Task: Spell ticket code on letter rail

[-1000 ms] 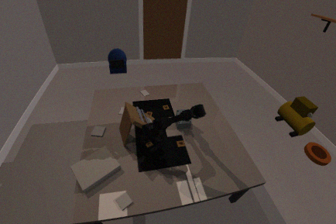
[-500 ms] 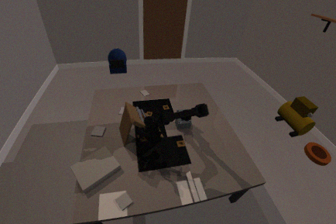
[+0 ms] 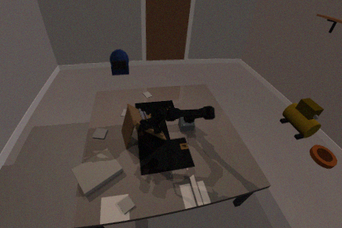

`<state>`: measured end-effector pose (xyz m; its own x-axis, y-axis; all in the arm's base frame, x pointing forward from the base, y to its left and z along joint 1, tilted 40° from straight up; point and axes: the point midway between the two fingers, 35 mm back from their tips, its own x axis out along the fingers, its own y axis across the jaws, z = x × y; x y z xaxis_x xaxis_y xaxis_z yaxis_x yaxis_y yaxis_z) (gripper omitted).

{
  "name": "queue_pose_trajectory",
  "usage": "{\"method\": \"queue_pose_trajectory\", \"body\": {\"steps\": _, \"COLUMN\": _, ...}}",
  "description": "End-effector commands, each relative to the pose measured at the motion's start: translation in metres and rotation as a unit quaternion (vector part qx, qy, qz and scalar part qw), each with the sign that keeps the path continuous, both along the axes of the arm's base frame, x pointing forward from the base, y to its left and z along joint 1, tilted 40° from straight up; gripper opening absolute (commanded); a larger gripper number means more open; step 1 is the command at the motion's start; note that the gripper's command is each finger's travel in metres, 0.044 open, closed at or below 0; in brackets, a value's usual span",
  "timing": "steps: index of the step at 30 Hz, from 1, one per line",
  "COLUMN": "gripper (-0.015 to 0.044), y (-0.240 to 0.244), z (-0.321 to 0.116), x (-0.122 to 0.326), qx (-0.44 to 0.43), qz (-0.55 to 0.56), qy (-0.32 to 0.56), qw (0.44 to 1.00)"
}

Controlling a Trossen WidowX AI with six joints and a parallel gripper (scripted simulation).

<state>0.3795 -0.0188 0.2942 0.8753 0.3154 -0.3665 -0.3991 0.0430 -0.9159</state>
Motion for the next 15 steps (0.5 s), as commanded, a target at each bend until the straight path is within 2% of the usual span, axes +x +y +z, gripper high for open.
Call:
{"method": "queue_pose_trajectory", "body": {"steps": 1, "gripper": 0.0000, "y": -0.022, "z": 0.018, "x": -0.004, "qx": -0.007, "qz": -0.033, "qy": -0.025, "qw": 0.999}}
{"method": "queue_pose_trajectory", "body": {"steps": 15, "gripper": 0.0000, "y": -0.097, "z": 0.002, "x": -0.007, "qx": 0.001, "qz": -0.112, "qy": -0.022, "qw": 0.993}}
